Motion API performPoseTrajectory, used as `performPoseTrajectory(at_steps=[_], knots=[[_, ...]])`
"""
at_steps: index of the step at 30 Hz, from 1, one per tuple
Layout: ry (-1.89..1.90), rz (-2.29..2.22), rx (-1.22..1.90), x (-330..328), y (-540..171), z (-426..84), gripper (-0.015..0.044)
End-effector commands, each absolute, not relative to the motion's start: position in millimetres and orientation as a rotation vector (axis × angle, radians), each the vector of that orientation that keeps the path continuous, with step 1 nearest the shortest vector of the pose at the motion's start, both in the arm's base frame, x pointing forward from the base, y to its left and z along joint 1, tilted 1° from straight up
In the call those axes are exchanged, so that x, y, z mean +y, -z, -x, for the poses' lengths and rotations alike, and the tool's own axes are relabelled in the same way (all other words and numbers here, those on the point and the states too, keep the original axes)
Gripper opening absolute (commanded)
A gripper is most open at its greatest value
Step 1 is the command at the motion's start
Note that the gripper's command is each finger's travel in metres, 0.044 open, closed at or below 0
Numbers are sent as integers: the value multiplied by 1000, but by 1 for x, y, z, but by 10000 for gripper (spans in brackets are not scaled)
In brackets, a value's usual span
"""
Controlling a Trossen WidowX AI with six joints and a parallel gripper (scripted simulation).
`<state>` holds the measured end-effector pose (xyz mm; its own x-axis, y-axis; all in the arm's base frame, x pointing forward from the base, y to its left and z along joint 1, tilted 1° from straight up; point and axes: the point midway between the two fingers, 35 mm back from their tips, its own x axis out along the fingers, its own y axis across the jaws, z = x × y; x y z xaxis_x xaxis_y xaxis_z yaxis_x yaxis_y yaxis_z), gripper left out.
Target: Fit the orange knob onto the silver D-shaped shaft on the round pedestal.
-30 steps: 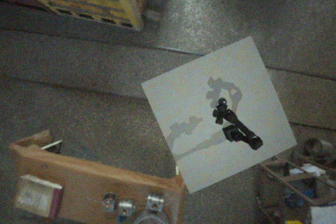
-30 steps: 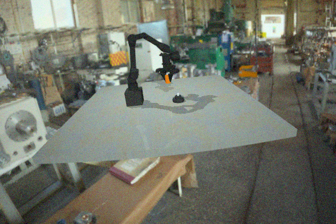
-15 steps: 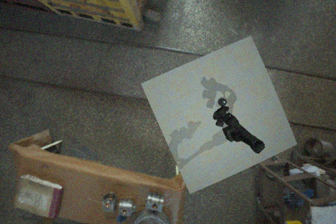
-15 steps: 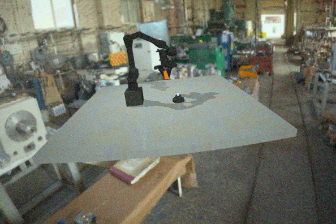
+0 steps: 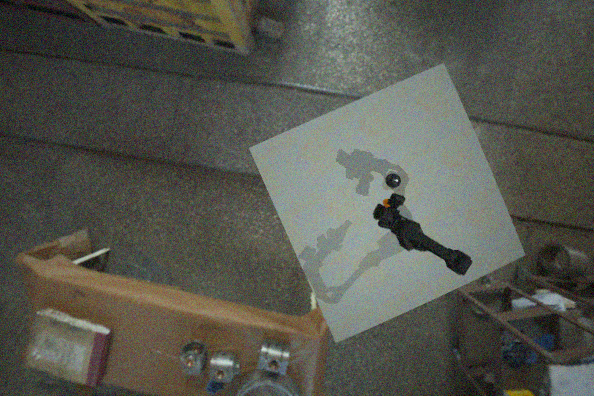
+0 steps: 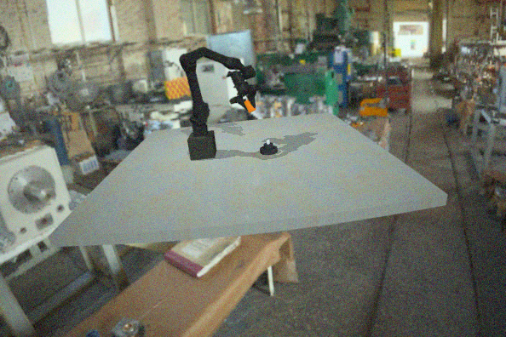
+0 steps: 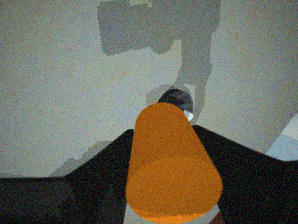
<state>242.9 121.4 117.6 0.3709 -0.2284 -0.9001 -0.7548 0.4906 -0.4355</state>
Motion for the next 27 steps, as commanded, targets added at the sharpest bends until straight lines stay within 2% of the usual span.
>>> performPoseTrajectory(at_steps=[1, 27], knots=[[-353, 1087, 1122, 125, -129, -242, 0], [-20, 1288, 861, 148, -168, -233, 0]])
